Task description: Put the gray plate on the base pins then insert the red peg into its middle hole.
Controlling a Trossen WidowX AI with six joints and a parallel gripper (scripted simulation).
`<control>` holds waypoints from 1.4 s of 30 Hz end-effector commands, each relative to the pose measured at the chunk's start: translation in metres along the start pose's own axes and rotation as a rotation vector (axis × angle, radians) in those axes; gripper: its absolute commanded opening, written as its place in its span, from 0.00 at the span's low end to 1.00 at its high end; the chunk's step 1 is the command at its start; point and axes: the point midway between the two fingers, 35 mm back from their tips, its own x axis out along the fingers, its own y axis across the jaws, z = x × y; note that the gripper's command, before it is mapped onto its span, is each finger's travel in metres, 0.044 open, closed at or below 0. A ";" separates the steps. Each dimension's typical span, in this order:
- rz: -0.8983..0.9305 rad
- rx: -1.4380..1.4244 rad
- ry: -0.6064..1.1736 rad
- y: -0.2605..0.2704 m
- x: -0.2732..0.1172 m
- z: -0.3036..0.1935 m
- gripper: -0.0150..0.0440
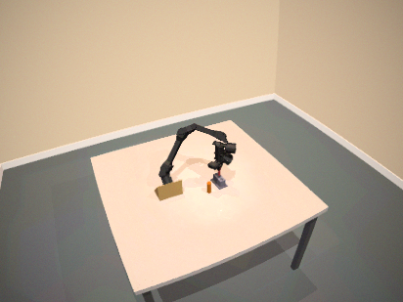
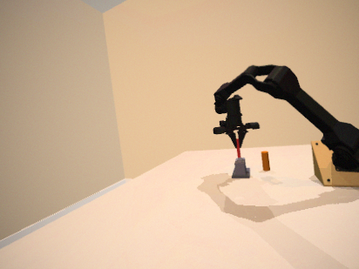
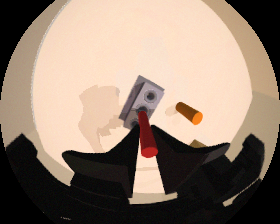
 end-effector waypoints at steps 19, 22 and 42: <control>0.000 -0.004 -0.003 0.001 -0.001 0.002 0.25; 0.001 -0.003 -0.003 0.001 -0.001 0.002 0.25; -0.006 -0.011 -0.001 -0.003 0.014 0.002 0.25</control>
